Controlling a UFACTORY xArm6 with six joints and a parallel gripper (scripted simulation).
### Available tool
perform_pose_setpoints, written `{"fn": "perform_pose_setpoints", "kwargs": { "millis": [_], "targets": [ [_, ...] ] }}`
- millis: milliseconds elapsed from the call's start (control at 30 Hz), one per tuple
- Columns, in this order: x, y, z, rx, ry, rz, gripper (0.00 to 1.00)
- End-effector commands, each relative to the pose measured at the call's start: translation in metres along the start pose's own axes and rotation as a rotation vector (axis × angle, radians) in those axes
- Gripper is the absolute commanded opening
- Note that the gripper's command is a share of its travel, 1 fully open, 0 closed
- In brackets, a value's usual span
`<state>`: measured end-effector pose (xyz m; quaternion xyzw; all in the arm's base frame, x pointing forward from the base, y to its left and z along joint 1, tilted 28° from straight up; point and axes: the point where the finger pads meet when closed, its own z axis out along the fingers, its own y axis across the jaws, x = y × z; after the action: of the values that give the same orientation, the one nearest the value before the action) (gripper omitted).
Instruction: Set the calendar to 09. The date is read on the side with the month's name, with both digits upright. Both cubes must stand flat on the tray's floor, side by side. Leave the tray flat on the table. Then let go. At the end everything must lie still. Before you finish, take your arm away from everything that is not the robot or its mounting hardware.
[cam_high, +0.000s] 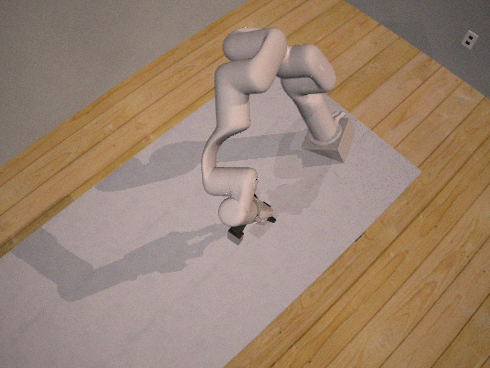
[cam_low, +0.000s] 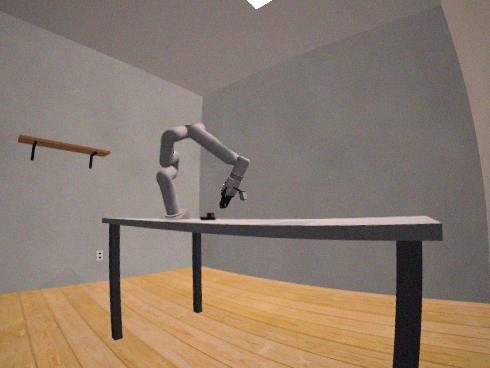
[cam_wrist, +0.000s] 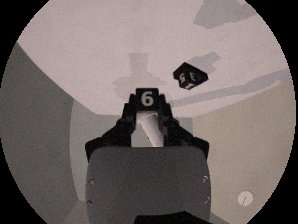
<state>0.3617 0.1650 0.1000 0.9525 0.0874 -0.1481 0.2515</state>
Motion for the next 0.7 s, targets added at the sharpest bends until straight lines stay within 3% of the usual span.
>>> {"fn": "perform_pose_setpoints", "kwargs": {
  "millis": [0, 667],
  "targets": [
    [0.0025, -0.0007, -0.0016, 0.0, -0.109, -0.003, 0.27],
    [0.0043, -0.0007, -0.0011, 0.0, -0.109, -0.003, 0.27]
  ]
}}
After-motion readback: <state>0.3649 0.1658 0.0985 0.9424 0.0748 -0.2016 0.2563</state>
